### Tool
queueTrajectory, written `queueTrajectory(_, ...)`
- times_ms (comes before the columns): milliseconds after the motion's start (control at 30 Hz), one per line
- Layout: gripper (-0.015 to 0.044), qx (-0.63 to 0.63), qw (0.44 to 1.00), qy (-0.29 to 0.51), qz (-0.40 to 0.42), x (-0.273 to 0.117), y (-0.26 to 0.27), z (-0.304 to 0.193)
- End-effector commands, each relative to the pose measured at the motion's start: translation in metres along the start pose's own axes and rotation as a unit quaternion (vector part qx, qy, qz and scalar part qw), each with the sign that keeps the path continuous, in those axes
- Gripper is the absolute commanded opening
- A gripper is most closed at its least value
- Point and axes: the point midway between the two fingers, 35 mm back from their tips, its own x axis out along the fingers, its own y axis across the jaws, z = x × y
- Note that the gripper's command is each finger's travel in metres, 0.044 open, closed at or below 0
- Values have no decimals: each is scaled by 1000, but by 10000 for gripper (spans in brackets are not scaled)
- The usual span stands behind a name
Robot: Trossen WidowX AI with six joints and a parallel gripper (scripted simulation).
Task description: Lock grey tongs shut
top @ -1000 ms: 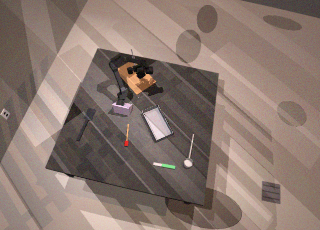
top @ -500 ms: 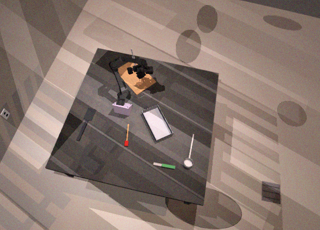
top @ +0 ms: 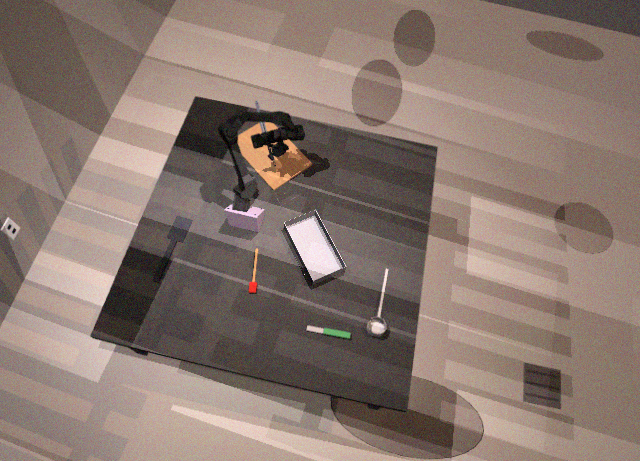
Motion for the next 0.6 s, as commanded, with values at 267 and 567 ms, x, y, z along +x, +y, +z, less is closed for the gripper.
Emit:
queueTrajectory(267, -150, 6, 989, -142, -42, 6, -11, -1)
queueTrajectory(567, -150, 7, 972, -233, -10, 1, -6, -6)
